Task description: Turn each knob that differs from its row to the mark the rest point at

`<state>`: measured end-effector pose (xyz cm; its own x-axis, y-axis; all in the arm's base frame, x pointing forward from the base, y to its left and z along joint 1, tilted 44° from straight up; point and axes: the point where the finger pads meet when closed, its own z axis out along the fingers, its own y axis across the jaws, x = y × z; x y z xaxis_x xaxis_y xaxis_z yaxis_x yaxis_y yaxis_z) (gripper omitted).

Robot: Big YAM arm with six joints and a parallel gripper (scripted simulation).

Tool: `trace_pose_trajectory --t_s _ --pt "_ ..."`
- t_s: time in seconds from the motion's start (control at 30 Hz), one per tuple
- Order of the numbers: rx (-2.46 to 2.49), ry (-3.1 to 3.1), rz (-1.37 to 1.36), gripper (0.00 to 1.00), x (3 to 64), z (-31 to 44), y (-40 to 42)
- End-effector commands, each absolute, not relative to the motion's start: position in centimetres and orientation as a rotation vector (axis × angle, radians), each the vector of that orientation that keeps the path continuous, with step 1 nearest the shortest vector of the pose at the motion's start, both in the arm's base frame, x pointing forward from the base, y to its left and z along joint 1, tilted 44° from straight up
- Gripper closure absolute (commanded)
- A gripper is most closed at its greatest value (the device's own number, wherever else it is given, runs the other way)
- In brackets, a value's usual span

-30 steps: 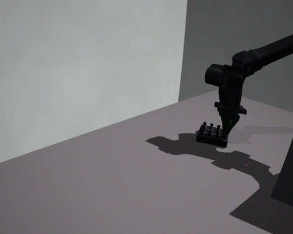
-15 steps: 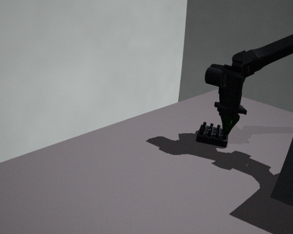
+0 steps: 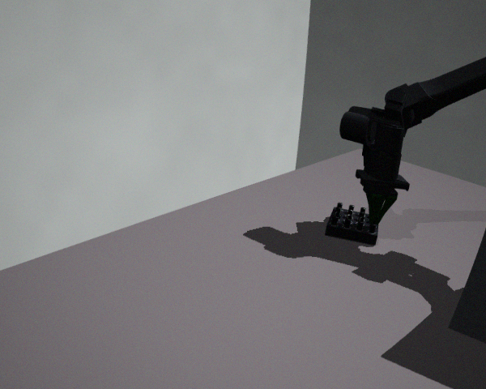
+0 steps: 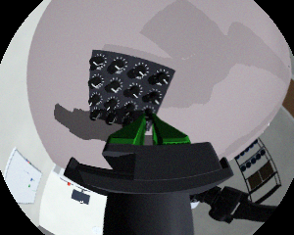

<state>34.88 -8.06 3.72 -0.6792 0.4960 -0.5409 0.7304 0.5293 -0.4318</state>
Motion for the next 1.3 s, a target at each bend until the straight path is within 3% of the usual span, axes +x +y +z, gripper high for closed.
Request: trace_pose_trajectory --t_s 0.0,0.5,1.27 --pt "0.989 2.421 -0.919 0.92 35.66 3.63 -7.83" --pt "0.819 2.522 -0.966 0.92 35.67 3.63 -7.81" --pt "0.145 2.794 -1.104 0.92 35.75 3.64 -7.76"
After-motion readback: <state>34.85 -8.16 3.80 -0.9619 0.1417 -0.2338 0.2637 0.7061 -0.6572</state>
